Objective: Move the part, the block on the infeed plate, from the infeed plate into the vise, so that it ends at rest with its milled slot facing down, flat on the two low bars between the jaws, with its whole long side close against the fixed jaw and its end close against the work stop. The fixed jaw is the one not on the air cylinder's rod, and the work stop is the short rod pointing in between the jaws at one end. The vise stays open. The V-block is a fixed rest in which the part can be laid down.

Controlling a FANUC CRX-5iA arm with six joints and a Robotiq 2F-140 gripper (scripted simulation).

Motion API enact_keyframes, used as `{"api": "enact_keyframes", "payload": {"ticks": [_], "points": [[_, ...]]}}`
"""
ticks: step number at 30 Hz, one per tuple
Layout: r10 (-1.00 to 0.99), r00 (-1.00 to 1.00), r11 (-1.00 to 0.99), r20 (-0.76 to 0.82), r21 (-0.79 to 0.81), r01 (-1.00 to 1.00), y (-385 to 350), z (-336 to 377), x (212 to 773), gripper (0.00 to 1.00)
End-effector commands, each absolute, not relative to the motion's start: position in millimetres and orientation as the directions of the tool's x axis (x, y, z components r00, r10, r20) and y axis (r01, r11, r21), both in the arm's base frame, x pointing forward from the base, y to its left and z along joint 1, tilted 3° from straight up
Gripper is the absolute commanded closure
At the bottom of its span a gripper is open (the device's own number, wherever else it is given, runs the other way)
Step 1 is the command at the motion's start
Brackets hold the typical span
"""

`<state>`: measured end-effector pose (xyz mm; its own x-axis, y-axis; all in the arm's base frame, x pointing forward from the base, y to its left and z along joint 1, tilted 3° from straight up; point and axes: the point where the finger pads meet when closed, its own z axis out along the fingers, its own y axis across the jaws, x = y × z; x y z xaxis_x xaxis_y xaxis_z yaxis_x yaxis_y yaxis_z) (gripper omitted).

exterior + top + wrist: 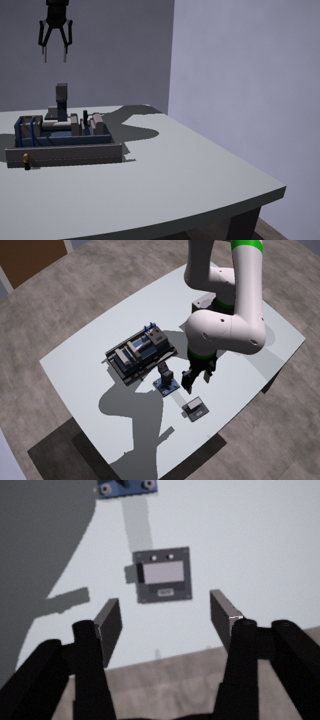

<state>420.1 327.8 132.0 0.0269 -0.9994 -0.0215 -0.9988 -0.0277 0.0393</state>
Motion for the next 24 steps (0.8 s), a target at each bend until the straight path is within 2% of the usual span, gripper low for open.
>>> {"api": "enact_keyframes", "payload": {"ticks": [1,24], "points": [[-0.999,0.027,-0.028,-0.022,0.039,-0.999,327.9,131.2,420.2,0.49],[-0.999,0.027,-0.028,-0.022,0.039,-0.999,328.6,101.9,419.1,0.49]]}}
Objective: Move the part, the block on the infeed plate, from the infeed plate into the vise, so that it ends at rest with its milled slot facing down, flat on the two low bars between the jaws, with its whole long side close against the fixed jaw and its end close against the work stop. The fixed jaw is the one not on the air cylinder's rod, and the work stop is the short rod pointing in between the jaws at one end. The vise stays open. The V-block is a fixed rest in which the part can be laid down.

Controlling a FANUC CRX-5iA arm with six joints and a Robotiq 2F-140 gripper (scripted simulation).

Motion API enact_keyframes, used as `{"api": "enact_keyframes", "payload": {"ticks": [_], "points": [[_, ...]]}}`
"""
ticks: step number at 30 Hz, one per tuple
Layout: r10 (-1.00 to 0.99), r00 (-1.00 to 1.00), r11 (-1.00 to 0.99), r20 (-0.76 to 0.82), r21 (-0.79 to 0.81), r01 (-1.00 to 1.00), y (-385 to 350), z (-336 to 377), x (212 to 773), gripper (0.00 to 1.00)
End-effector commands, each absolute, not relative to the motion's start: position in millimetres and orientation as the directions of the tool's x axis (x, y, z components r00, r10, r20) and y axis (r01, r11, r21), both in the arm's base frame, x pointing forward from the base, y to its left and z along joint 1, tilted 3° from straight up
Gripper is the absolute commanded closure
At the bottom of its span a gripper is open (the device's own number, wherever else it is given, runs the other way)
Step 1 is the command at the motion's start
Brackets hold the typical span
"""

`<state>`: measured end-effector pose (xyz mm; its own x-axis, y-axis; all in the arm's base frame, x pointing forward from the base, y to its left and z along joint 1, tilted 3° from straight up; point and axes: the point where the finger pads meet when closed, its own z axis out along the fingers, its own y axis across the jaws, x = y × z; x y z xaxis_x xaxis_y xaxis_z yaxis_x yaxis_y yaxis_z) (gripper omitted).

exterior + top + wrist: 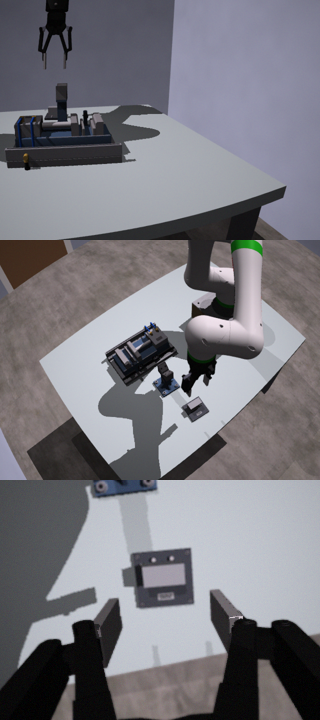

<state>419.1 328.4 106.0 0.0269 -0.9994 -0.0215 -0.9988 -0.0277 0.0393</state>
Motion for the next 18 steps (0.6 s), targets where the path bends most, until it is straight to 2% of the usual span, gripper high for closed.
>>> {"api": "enact_keyframes", "payload": {"ticks": [1,18], "points": [[-0.999,0.027,-0.028,-0.022,0.039,-0.999,328.7,99.9,419.1,0.49],[-0.999,0.027,-0.028,-0.022,0.039,-0.999,329.6,66.1,417.8,0.49]]}}
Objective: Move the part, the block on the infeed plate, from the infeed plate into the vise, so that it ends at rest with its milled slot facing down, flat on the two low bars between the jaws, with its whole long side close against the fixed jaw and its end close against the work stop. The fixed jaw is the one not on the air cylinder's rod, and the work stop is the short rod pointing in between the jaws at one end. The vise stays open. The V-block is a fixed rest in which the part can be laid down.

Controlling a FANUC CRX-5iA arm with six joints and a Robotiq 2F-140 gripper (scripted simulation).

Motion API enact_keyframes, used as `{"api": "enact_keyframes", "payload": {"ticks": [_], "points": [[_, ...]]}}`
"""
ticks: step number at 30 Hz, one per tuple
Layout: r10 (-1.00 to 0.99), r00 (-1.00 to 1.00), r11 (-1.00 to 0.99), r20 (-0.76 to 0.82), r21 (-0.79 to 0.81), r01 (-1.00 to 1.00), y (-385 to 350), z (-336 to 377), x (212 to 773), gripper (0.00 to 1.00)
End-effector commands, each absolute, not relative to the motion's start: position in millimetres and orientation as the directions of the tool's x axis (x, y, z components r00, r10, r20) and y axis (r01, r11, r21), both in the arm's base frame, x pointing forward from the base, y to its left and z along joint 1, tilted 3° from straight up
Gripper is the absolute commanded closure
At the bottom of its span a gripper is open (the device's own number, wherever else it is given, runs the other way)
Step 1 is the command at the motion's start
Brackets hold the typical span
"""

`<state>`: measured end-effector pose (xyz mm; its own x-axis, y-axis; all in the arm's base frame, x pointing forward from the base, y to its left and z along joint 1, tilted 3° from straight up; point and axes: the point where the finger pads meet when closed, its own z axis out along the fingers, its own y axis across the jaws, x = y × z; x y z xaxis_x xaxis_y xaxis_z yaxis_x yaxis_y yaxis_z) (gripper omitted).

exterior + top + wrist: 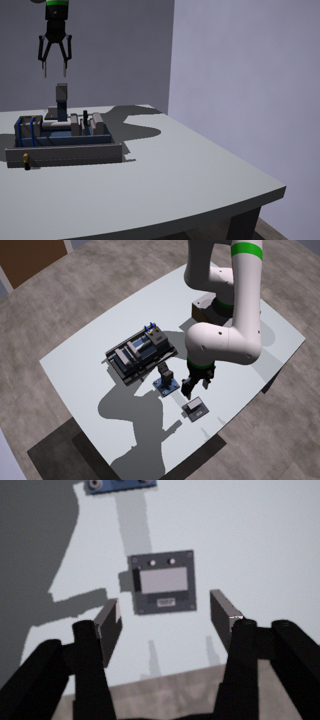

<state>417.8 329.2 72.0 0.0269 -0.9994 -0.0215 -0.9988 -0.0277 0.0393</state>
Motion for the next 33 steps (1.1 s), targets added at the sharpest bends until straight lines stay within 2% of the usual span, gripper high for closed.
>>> {"api": "enact_keyframes", "payload": {"ticks": [1,33], "points": [[-0.999,0.027,-0.028,-0.022,0.039,-0.999,329.6,63.6,417.7,0.49],[-0.999,0.027,-0.028,-0.022,0.039,-0.999,331.5,-8.4,415.0,0.49]]}}
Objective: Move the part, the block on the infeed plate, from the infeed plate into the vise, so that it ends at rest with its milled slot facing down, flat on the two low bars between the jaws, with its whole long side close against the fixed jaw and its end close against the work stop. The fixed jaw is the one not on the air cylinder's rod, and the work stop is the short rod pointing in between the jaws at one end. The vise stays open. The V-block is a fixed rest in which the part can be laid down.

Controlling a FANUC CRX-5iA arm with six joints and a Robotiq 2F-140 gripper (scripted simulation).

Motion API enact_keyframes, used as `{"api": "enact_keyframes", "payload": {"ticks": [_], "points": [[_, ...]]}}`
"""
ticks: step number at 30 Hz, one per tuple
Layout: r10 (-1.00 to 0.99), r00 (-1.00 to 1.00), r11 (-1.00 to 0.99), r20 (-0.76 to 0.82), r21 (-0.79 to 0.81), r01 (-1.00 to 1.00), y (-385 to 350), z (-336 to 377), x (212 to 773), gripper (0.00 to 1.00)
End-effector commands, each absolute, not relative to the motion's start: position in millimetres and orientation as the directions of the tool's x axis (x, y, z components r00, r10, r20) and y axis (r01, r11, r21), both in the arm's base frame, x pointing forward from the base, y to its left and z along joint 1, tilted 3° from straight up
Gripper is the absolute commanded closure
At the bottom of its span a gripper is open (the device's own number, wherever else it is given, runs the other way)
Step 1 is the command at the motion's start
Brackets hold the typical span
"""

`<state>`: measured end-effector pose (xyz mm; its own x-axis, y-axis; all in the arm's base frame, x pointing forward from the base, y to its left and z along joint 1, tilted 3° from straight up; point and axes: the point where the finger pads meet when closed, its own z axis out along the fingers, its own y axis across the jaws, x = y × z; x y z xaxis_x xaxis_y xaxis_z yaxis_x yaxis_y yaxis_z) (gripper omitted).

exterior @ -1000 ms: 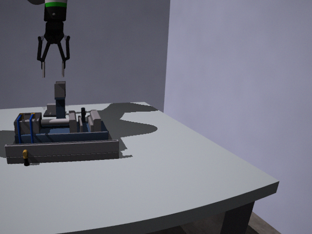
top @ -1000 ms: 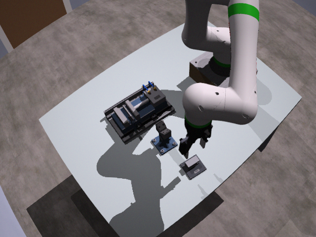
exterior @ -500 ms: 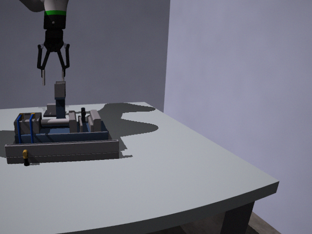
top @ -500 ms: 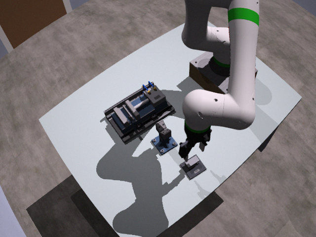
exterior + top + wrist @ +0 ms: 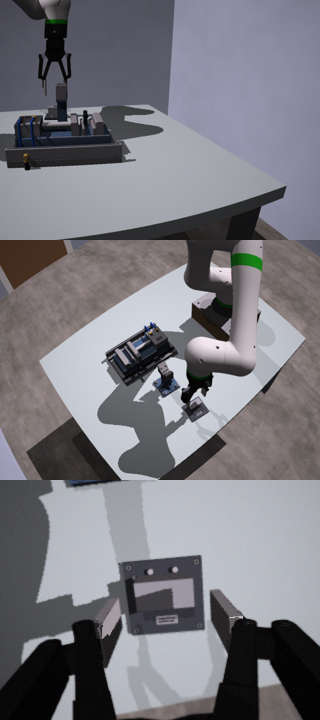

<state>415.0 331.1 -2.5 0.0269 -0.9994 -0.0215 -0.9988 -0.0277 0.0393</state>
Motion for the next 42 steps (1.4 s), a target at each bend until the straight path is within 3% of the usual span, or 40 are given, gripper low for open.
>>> {"api": "enact_keyframes", "payload": {"ticks": [1,42], "points": [[-0.999,0.027,-0.028,-0.022,0.039,-0.999,331.5,-10.8,414.9,0.49],[-0.999,0.027,-0.028,-0.022,0.039,-0.999,333.0,-66.8,412.8,0.49]]}}
